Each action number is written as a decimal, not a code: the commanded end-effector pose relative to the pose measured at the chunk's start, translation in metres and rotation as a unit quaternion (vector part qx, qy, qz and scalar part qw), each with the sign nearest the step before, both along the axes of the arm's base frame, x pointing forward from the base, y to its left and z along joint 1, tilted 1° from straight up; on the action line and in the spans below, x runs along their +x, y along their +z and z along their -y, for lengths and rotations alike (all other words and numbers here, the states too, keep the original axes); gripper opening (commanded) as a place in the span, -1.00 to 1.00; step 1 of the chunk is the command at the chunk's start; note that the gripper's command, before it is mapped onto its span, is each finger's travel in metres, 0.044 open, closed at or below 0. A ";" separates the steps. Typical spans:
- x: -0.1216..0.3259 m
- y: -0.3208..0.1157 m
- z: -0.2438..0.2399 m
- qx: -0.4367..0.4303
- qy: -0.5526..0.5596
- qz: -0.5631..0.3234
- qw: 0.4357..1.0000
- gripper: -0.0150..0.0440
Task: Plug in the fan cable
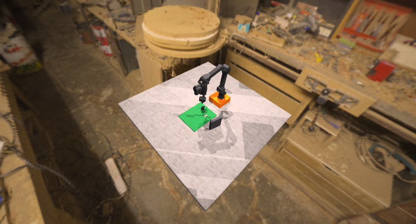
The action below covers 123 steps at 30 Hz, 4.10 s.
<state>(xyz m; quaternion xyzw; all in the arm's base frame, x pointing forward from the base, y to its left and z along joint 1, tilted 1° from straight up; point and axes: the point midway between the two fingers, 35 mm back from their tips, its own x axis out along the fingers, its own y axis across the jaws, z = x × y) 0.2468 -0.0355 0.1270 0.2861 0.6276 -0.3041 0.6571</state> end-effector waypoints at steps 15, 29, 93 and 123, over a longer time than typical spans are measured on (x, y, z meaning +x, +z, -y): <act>0.001 -0.077 0.001 0.008 0.014 0.004 1.000 1.00; 0.003 -0.091 0.002 0.008 0.014 0.004 1.000 1.00; 0.015 -0.076 -0.018 0.006 0.107 0.002 0.994 -0.49; 0.043 -0.076 -0.090 -0.001 0.380 -0.004 0.925 -0.49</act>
